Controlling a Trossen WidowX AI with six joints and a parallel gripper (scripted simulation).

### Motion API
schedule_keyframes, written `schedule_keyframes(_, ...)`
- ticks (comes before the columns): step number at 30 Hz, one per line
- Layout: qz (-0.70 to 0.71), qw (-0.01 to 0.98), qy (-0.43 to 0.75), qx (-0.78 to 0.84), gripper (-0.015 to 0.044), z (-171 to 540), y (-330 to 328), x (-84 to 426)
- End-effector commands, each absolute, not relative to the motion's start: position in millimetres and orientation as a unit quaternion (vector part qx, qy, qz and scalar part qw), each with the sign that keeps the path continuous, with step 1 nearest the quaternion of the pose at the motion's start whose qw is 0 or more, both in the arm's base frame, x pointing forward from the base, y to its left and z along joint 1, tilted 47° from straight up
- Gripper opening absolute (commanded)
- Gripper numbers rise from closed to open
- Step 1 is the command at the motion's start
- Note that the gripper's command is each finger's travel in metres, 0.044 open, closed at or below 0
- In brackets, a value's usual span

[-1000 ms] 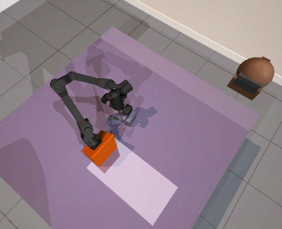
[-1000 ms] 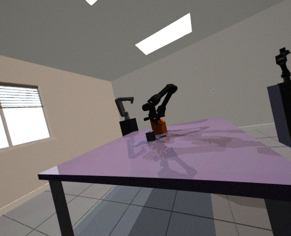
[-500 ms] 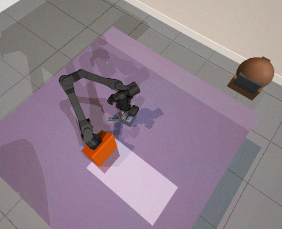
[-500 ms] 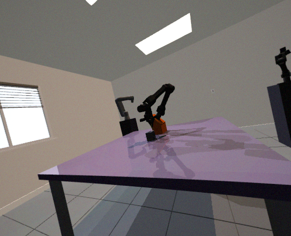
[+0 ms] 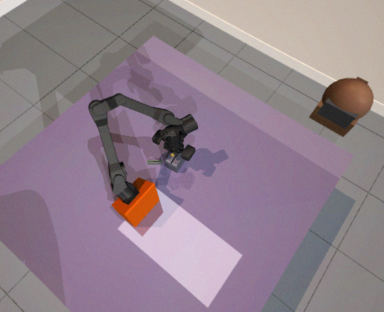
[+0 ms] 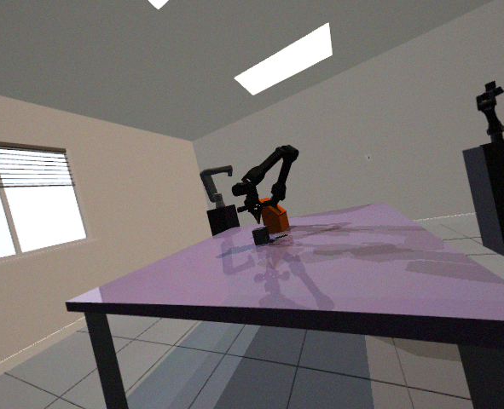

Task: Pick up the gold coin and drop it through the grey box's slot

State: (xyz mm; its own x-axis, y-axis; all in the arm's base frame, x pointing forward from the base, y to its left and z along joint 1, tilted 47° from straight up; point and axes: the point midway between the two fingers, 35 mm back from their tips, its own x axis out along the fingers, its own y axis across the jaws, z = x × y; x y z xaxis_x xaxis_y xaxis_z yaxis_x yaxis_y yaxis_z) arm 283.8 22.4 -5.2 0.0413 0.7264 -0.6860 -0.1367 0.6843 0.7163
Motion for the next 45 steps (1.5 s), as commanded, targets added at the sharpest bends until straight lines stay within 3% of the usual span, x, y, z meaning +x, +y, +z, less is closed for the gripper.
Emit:
schedule_keyframes(1, 0.317, 0.68, 0.616, 0.239, 0.0, -4.6, 23.5, 283.2)
schedule_keyframes(45, 0.318, 0.68, 0.615, 0.239, 0.0, -13.2, 28.2, 283.8)
